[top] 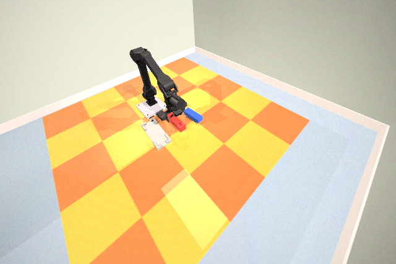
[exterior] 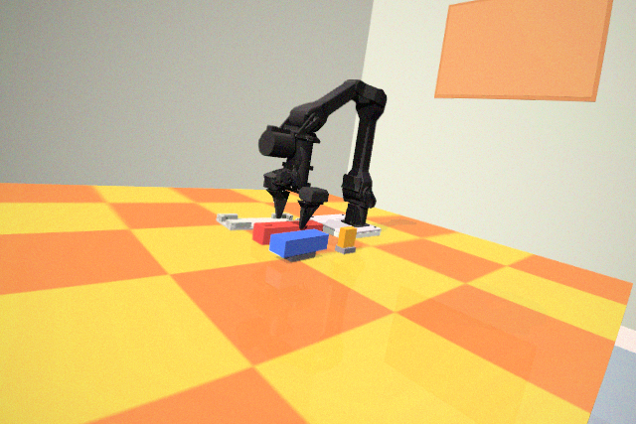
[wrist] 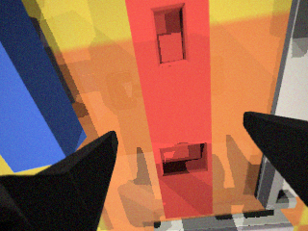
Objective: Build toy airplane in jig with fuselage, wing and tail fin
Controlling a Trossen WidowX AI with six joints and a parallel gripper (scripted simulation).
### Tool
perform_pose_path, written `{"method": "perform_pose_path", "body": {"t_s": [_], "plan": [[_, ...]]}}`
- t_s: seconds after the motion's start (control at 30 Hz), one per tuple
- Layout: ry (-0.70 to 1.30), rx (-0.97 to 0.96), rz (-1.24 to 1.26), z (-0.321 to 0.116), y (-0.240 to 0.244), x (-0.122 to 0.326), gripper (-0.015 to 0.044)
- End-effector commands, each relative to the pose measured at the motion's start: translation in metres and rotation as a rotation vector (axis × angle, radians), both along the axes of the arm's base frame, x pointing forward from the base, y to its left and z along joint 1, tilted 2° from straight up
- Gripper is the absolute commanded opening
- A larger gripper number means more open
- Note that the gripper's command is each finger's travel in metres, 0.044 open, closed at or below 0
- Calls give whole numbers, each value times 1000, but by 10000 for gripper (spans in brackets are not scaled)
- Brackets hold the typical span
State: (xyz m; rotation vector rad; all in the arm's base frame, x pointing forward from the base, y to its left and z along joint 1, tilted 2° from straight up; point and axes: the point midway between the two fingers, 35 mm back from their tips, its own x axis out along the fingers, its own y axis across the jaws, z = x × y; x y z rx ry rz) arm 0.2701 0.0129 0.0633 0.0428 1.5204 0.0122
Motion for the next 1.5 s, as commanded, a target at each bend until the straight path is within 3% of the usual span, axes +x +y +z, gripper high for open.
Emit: {"method": "perform_pose_path", "body": {"t_s": [0.0, 0.57, 0.87, 1.1, 1.3, 1.47], "plan": [[12, -5, -1, -9, -1, -3, 440], [12, -5, -1, -34, 0, -3, 440], [12, -5, -1, -34, 0, -3, 204], [12, -5, -1, -34, 0, -3, 157], [12, -5, -1, -23, 0, -1, 0], [12, -5, -1, -8, 0, 2, 0]]}}
